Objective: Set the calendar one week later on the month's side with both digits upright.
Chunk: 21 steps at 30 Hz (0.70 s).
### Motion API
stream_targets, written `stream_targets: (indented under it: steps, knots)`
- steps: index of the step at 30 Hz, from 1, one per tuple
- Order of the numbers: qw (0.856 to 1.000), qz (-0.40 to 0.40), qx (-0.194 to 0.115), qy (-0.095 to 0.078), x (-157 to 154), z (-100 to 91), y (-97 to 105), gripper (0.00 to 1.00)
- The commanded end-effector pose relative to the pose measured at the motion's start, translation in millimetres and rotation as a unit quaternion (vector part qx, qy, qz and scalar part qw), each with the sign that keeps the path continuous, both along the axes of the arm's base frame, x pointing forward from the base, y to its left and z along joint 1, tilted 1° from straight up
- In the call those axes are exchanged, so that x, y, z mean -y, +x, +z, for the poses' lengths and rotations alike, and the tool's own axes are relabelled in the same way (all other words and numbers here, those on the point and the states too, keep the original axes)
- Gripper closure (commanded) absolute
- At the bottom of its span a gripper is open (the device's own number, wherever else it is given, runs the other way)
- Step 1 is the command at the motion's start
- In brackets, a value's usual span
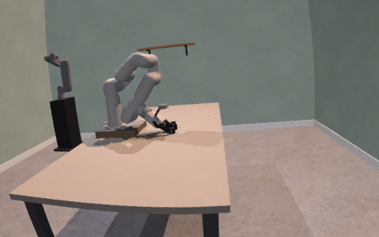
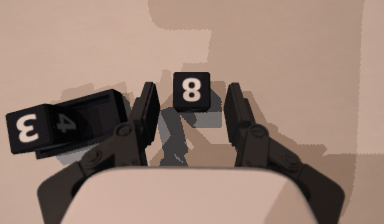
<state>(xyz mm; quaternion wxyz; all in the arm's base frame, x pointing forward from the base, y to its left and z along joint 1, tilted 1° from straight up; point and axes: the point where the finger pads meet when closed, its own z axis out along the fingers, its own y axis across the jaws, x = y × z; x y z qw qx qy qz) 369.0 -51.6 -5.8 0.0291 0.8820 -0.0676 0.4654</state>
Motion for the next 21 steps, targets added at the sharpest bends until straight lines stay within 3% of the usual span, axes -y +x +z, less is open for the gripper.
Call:
stream_targets:
  steps: [1,21]
  knots:
    - [1.0,0.0,0.001,0.0,0.0,0.5,0.2,0.31]
    - [1.0,0.0,0.001,0.0,0.0,4.9,-0.1,0.31]
